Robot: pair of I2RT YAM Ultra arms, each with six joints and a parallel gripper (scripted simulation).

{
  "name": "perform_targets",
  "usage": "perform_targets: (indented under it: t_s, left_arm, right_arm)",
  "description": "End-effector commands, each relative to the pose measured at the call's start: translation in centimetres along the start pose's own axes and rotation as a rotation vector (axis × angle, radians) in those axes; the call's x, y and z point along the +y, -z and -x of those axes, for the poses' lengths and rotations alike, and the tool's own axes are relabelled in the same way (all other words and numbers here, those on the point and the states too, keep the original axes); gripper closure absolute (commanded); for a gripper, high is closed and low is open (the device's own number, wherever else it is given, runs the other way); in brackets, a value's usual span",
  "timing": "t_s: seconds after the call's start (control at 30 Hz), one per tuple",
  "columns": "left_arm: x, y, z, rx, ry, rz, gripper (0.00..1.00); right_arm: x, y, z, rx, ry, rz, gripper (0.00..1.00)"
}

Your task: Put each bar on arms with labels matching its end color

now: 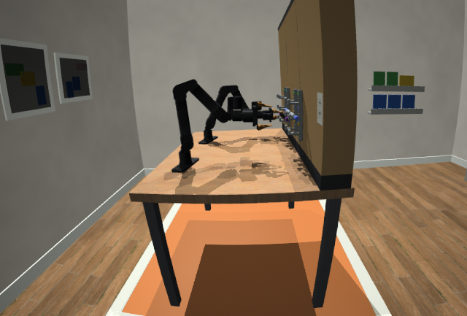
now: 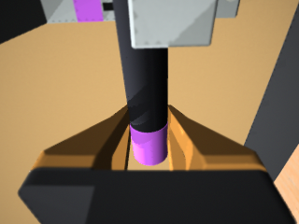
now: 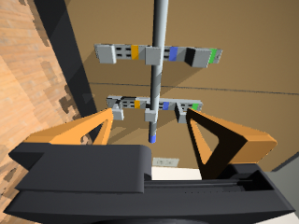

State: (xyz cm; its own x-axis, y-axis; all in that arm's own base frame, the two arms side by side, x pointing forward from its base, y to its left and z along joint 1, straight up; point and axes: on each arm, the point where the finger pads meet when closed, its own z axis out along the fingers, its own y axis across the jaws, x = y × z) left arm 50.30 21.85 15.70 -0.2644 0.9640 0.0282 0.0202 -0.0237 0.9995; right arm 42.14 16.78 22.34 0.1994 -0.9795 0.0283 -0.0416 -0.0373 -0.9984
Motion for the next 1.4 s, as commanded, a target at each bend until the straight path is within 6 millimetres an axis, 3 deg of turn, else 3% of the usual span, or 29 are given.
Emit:
perform_targets:
  t_s: [0.0,1.37]
  left_arm:
    - [0.11,0.04,0.43,-0.004,0.028,0.013,1.0]
    - [-0.71,0.04,0.45,-0.004,0.028,0.013,1.0]
  right_arm:
    - [-1.74,0.49,-0.57,0.006,-0.028,-0.048,0.0]
    - [-1.74,0.49,-0.57,0.006,-0.028,-0.048,0.0]
